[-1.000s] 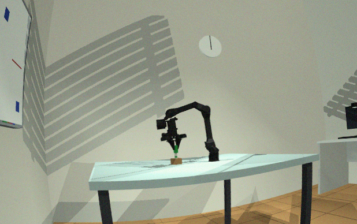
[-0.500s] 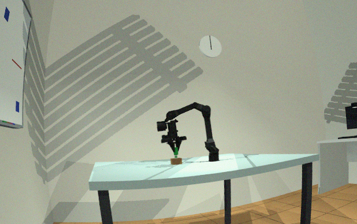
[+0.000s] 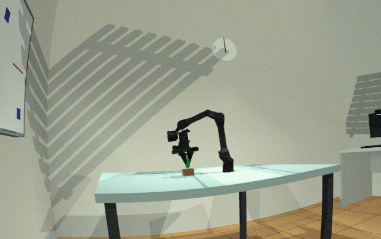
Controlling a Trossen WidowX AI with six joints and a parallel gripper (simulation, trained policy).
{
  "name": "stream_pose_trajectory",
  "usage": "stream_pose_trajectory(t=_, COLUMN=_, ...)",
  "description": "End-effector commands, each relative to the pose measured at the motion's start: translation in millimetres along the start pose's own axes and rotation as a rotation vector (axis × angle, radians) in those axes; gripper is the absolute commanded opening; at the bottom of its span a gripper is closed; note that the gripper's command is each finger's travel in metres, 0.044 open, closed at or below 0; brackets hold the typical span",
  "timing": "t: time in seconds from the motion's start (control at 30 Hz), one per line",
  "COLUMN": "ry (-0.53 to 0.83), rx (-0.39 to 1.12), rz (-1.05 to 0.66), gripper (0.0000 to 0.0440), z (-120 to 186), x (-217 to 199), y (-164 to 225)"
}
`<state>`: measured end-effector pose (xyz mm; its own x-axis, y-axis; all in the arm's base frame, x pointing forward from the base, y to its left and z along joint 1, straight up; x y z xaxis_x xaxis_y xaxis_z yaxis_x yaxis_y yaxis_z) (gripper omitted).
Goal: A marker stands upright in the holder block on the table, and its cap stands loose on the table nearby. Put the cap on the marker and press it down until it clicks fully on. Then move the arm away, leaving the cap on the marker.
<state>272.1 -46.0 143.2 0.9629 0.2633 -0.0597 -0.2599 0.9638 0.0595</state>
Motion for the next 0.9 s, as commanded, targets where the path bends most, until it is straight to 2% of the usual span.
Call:
stream_pose_trajectory(t=0.0, ry=0.065, rx=0.006, rz=0.003, gripper=0.0100, z=-16.8, x=-6.8, y=-2.0)
stream_pose_trajectory(t=0.87, ry=0.067, rx=0.003, rz=0.010, gripper=0.0130, z=-17.8, x=-7.3, y=-2.8)
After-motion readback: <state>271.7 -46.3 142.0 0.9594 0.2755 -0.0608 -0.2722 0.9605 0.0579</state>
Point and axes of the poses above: the point midway between the two fingers, 35 mm back from their tips, its own z axis back along the fingers, its own x axis across the jaws, y = z × x, the point moved 3 cm from there along z, back along the fingers, and after that the axes turned 11 degrees about -z, right-handed, at the moved point
